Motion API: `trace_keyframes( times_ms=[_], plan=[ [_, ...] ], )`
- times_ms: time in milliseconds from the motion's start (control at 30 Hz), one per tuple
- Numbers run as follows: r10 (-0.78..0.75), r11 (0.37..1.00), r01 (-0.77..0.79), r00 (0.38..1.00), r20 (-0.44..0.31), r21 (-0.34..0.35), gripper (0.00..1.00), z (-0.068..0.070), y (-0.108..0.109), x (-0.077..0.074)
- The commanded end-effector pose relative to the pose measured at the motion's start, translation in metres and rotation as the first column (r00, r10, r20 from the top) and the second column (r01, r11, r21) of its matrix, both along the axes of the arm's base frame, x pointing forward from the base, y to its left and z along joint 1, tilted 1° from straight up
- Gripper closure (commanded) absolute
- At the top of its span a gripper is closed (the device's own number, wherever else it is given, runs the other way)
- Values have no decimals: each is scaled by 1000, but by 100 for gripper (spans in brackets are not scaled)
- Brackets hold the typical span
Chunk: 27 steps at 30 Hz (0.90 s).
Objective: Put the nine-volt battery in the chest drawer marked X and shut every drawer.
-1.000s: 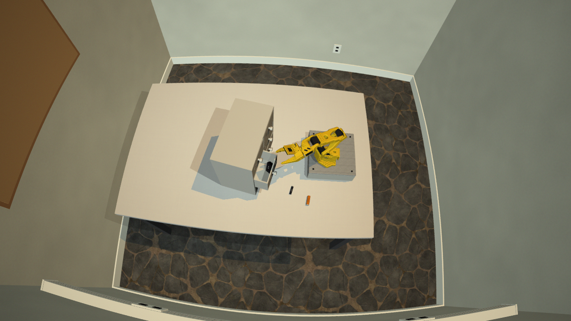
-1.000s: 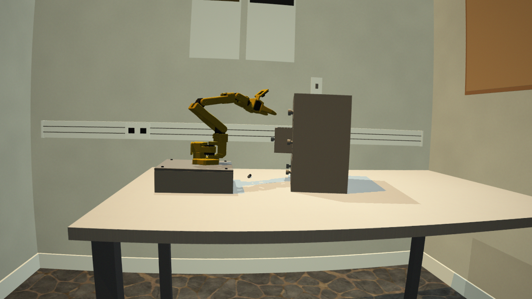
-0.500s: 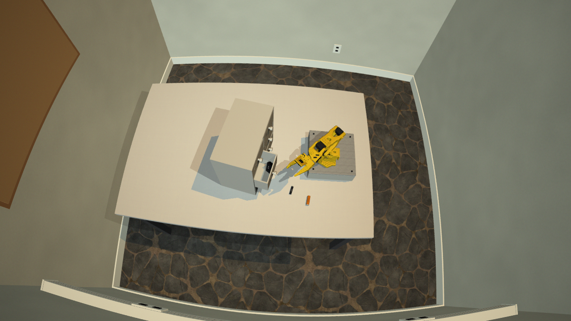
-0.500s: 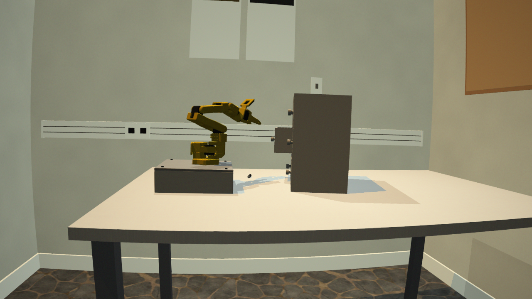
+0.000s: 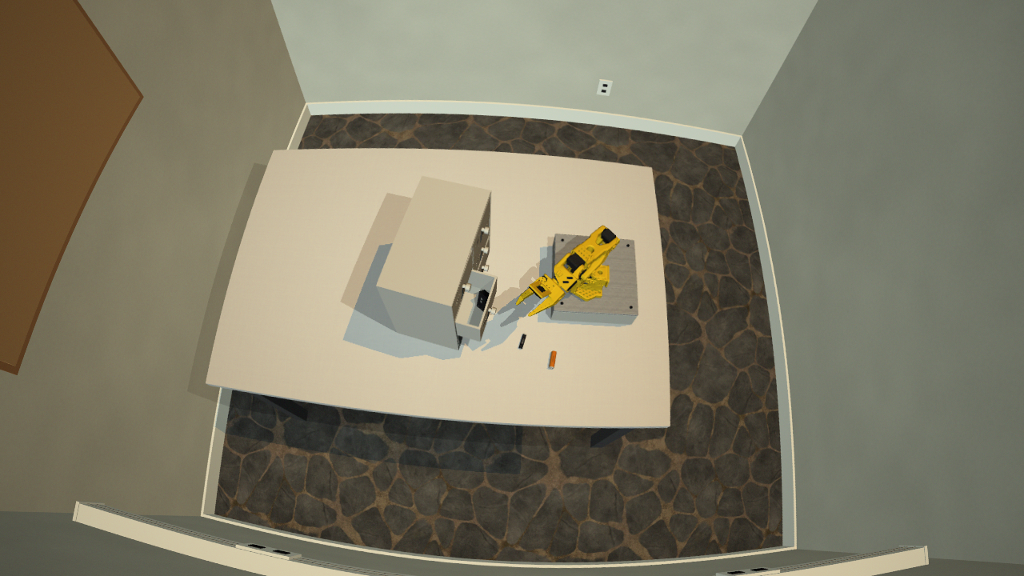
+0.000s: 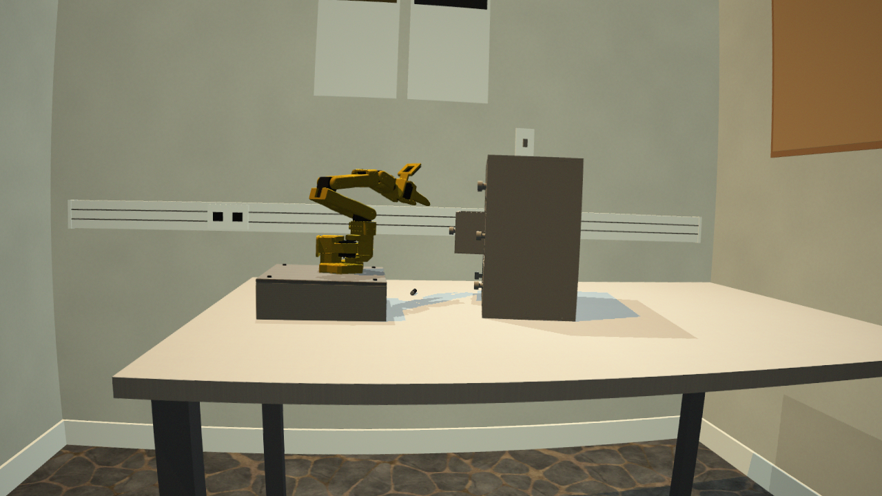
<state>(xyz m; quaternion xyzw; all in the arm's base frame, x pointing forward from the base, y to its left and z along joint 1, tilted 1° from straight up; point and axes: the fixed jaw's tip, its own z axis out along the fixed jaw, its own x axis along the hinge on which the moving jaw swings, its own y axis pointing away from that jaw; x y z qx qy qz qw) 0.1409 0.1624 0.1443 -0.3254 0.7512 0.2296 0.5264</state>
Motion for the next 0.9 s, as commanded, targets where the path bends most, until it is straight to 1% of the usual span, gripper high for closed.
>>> trace_keyframes(
  times_ms=[0, 233, 433, 500, 533, 867],
  plan=[
    [-13, 1000, 13, 1000, -1, 11, 79, -5, 2, 5],
    [-75, 997, 75, 997, -1, 11, 79, -22, 1, 24],
    [-129, 992, 129, 992, -1, 11, 79, -37, -4, 38],
    [-129, 992, 129, 992, -1, 11, 79, -37, -4, 38],
    [-137, 990, 137, 991, -1, 11, 79, -40, -5, 40],
    [-138, 990, 138, 990, -1, 11, 79, -40, -5, 40]
  ],
)
